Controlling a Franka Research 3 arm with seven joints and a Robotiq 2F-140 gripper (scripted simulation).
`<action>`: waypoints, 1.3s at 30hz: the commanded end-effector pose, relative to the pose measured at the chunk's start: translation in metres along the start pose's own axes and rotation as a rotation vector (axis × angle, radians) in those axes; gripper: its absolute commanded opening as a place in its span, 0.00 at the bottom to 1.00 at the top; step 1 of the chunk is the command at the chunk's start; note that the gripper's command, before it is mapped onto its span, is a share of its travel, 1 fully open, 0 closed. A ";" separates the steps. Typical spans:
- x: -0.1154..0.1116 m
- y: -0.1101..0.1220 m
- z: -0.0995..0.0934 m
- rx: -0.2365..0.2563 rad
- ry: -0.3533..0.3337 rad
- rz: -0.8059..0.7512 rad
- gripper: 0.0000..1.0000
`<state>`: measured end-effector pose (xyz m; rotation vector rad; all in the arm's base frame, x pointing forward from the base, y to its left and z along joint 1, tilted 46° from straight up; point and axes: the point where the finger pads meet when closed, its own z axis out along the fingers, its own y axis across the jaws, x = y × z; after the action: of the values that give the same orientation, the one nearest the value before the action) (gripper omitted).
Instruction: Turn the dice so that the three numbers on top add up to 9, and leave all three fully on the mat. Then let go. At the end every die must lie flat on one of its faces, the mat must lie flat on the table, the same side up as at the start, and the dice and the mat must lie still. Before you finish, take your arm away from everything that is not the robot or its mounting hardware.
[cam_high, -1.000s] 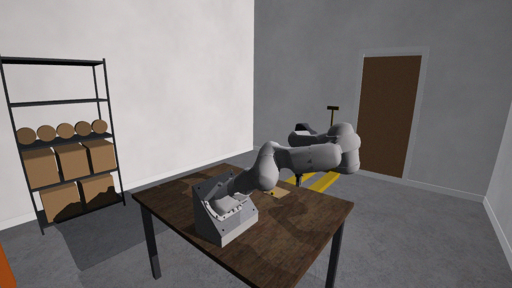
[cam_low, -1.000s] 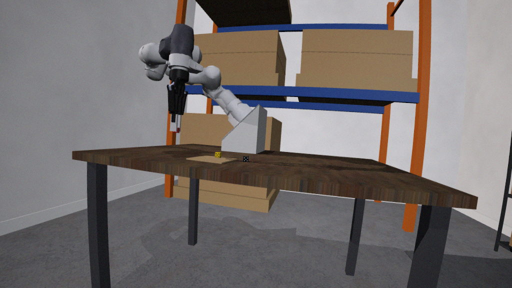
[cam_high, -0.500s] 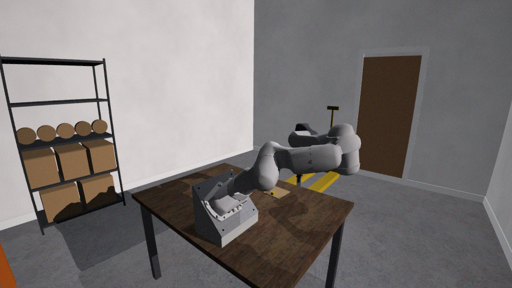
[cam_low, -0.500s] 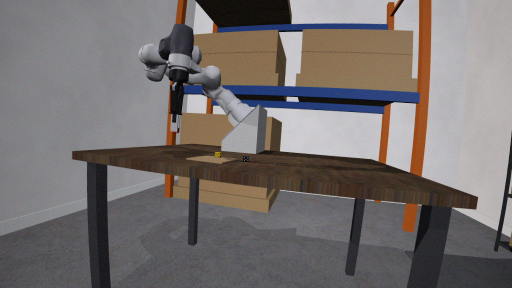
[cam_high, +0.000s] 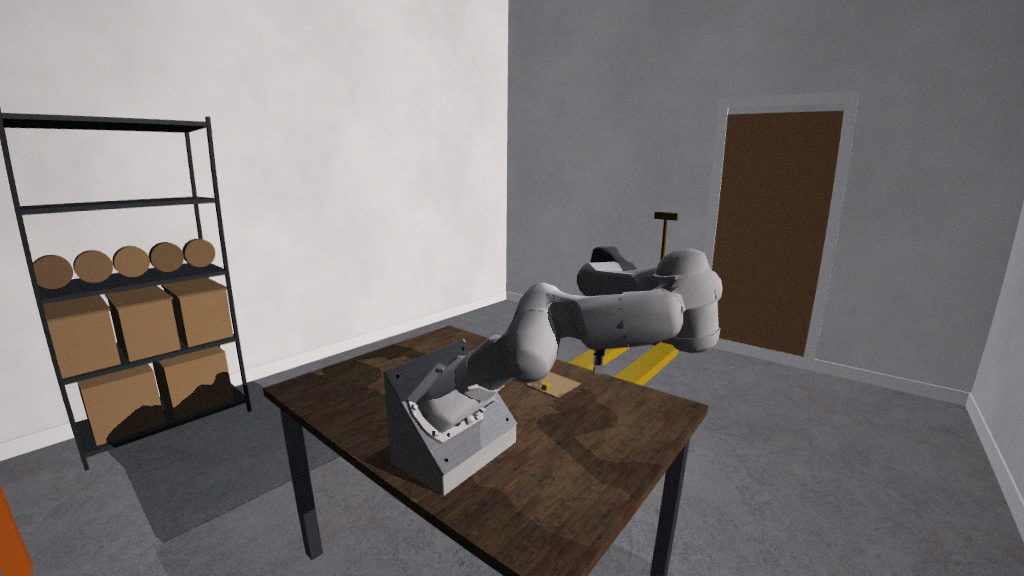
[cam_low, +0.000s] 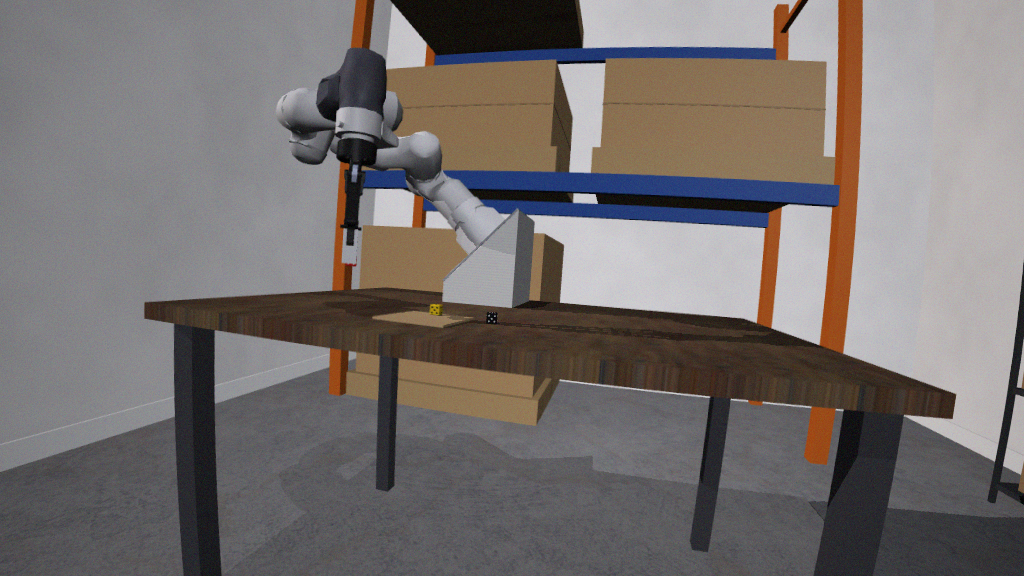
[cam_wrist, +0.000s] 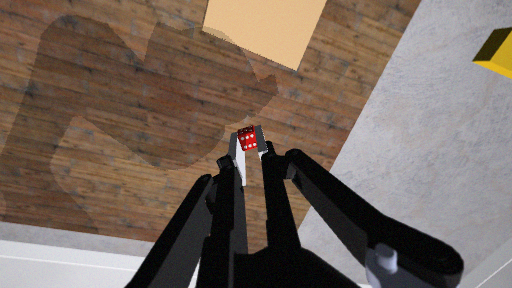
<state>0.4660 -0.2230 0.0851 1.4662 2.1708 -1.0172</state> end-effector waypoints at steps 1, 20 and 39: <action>-0.002 -0.001 0.001 0.004 0.005 -0.167 0.09; 0.007 -0.004 0.006 -0.033 -0.419 -0.192 0.09; 0.014 -0.005 0.009 -0.067 -0.767 -0.185 0.09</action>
<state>0.4515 -0.2135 0.0584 0.6193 1.8963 -1.2953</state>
